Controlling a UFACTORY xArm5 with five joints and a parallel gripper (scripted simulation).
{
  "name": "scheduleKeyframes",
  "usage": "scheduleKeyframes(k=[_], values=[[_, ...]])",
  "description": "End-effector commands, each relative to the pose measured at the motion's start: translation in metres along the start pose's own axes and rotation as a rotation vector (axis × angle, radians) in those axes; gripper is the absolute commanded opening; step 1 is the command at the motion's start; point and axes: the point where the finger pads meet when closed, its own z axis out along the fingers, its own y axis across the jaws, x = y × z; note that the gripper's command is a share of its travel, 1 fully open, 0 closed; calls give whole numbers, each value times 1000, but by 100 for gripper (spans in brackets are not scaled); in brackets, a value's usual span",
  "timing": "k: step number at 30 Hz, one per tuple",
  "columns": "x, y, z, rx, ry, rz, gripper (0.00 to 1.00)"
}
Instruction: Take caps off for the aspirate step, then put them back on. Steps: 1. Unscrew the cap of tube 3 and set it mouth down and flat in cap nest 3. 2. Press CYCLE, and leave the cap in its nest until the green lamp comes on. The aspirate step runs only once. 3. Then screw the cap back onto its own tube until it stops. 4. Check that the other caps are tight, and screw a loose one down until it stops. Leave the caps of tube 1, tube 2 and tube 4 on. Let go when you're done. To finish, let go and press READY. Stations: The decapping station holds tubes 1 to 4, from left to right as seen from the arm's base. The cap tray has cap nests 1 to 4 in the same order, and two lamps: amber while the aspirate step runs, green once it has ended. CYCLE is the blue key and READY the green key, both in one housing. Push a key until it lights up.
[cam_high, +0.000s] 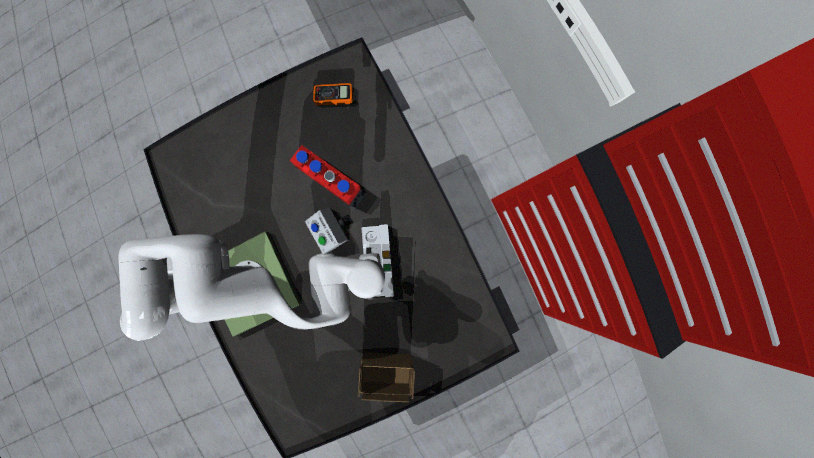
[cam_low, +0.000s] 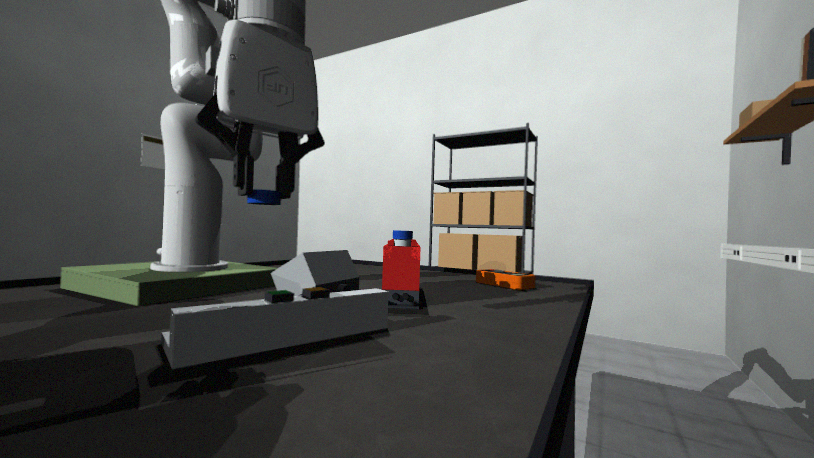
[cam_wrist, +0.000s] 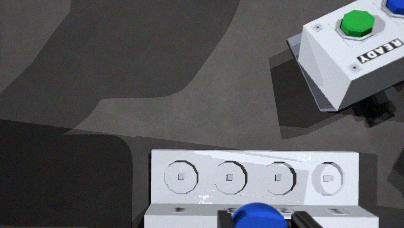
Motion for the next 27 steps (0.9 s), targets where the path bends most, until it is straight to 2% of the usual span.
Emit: scheduleKeyframes(k=[1,6,8,23,25,27], values=[[-2,-1,4,-4,-3,0,0],[-2,-1,29,-4,-3,0,0],[-2,-1,29,-4,-3,0,0],[-3,0,104,-4,-3,0,0],[-3,0,104,-4,-3,0,0],[-3,0,114,-4,-3,0,0]])
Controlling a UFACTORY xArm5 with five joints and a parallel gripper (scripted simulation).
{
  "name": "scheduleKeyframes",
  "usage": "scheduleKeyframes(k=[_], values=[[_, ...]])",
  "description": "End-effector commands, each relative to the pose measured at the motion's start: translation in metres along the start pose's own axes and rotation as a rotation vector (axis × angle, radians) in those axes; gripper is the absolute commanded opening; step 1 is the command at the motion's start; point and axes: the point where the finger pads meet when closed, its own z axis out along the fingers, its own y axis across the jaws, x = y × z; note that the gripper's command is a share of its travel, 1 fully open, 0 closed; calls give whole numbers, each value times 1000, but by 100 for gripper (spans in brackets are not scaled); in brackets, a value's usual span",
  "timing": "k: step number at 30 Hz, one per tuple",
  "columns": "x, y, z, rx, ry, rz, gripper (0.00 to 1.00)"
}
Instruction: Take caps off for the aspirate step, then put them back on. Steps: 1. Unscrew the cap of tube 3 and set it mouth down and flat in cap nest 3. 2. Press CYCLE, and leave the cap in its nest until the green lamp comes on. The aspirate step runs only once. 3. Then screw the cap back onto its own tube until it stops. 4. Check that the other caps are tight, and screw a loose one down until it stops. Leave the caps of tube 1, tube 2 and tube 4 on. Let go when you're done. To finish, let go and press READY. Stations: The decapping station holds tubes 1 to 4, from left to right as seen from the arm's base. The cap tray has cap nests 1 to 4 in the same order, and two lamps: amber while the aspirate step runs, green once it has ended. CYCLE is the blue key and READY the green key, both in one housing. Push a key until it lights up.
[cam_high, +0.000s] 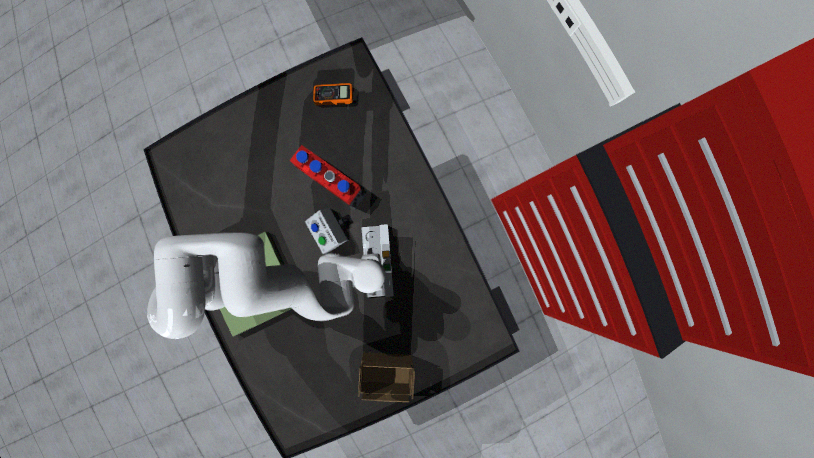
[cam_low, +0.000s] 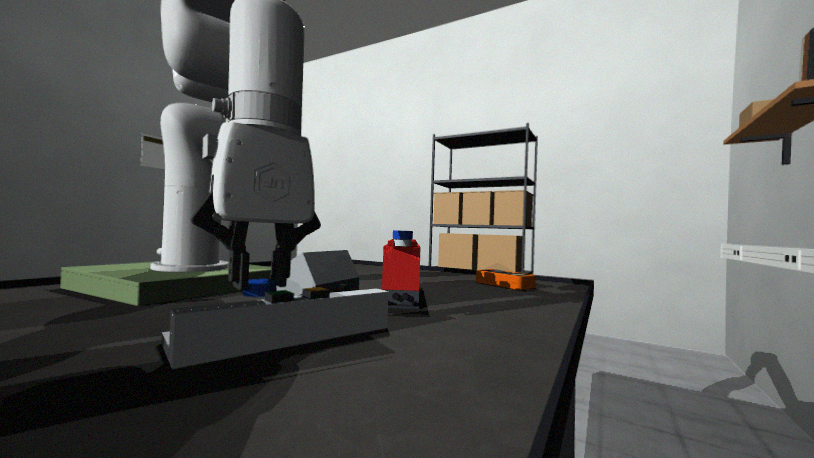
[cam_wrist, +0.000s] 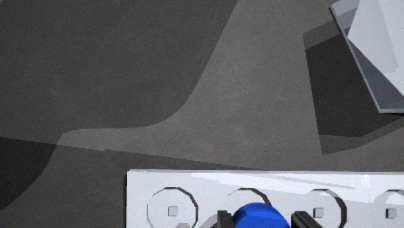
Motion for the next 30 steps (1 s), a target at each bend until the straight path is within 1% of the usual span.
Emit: scheduleKeyframes(k=[1,3,30], values=[[-5,0,19,-4,-6,0,0],[-5,0,27,-4,-6,0,0],[-3,0,27,-4,-6,0,0]])
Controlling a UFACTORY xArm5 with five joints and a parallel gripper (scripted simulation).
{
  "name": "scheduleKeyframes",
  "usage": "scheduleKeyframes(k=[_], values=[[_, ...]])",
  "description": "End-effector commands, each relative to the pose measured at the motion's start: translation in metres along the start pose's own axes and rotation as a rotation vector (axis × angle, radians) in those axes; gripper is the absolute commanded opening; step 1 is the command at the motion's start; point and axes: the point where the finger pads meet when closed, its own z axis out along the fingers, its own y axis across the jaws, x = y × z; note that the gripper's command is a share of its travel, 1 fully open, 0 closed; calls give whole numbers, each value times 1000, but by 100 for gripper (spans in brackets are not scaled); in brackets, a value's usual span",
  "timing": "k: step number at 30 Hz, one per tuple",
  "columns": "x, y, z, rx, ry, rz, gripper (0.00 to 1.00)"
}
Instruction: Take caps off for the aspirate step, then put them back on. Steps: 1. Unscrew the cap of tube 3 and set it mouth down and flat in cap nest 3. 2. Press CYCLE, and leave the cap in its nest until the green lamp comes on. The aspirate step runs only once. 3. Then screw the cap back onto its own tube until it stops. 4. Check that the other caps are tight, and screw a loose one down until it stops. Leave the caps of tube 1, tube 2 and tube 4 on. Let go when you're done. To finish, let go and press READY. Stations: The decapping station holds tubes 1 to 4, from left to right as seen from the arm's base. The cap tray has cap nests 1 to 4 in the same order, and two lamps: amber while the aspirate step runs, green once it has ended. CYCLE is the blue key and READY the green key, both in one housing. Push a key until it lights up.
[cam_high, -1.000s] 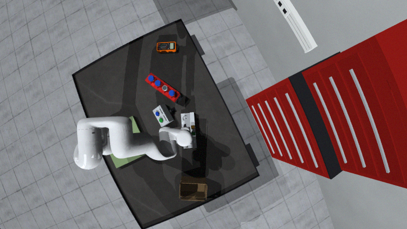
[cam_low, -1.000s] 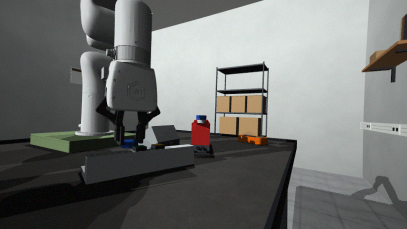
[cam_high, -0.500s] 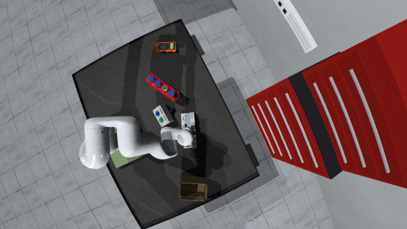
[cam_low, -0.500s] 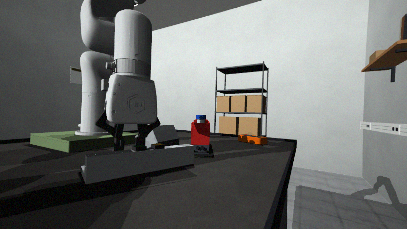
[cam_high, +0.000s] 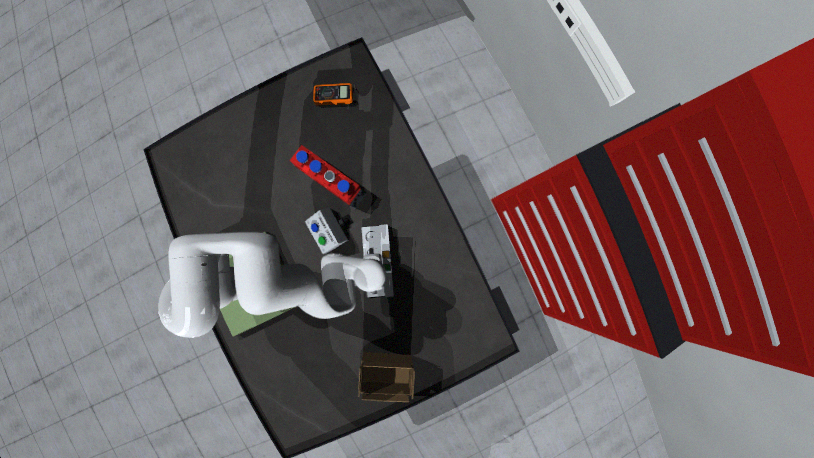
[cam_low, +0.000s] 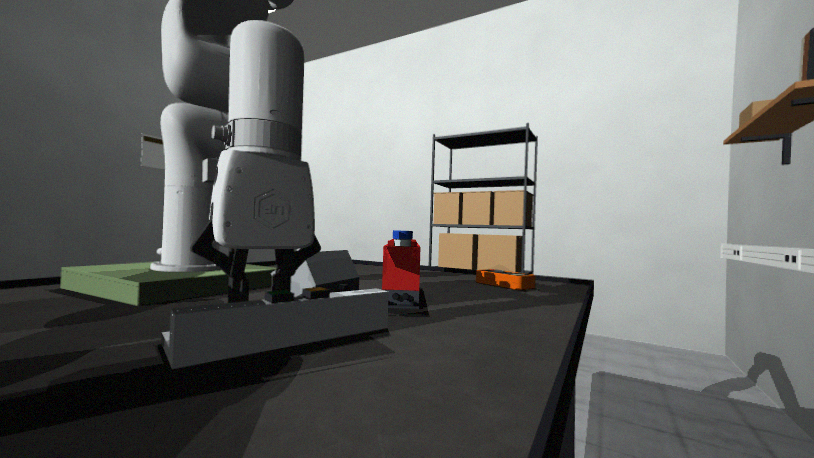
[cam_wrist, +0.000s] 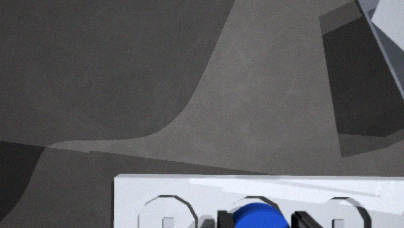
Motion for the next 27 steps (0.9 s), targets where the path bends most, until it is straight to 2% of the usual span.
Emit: scheduleKeyframes(k=[1,27], values=[[-1,0,-1,-4,-3,0,0],[-1,0,9,-4,-3,0,0]])
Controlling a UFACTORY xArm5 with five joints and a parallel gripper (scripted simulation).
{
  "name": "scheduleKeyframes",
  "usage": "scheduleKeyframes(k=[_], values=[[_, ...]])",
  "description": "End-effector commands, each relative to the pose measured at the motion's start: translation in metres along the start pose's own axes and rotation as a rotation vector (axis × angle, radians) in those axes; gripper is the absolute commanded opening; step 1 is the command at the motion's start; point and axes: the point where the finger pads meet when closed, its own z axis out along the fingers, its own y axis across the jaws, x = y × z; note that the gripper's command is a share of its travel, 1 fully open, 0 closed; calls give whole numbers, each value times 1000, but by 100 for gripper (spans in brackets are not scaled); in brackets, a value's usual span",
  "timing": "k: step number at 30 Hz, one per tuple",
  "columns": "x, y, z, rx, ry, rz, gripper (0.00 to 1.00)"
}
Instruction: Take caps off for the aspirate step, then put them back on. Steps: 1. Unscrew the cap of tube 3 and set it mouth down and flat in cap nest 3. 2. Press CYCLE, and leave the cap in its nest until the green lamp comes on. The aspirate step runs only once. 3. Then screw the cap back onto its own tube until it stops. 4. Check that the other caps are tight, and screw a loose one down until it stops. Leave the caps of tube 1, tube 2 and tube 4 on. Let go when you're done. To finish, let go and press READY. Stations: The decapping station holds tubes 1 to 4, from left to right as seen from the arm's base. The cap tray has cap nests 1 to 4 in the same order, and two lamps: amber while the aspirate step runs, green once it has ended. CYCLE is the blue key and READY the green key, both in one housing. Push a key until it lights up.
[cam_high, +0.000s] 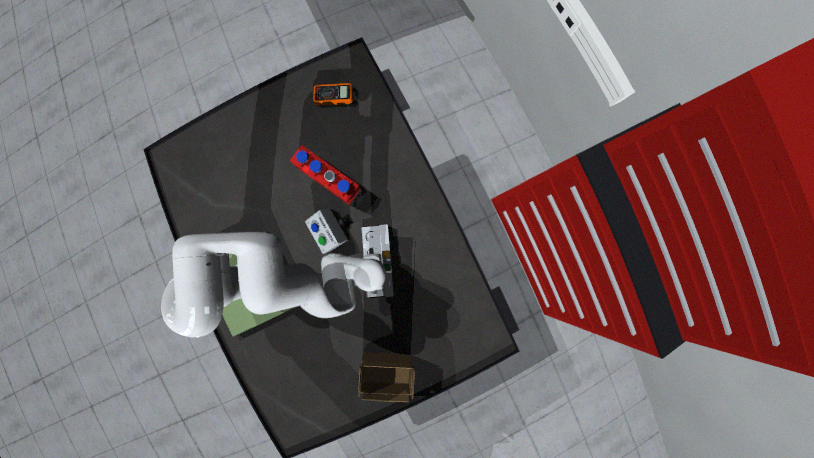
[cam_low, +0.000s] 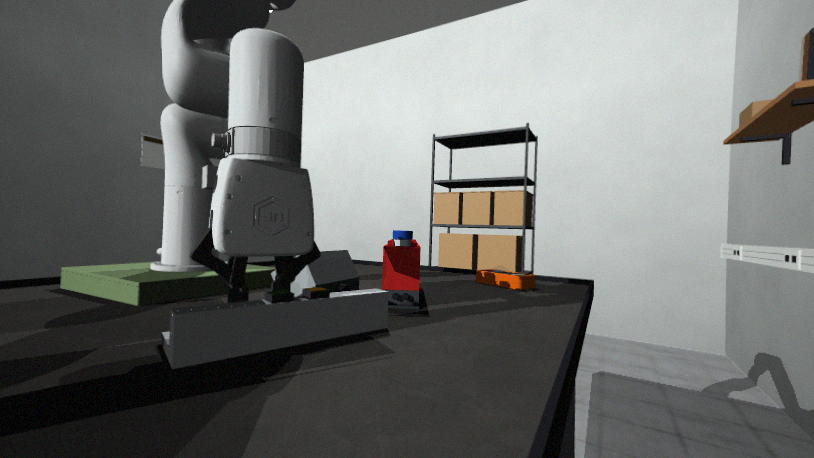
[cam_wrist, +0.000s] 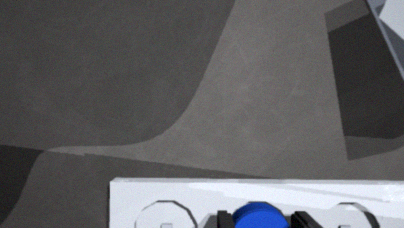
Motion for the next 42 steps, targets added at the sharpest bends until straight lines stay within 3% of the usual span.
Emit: scheduleKeyframes(k=[1,6,7,21,24,26,42], values=[[-1,0,1,-4,-3,0,0],[-1,0,1,-4,-3,0,0],[-1,0,1,-4,-3,0,46],[-1,0,1,-4,-3,0,46],[-1,0,-14,-4,-3,0,46],[-1,0,-14,-4,-3,0,46],[-1,0,-89,-4,-3,0,46]])
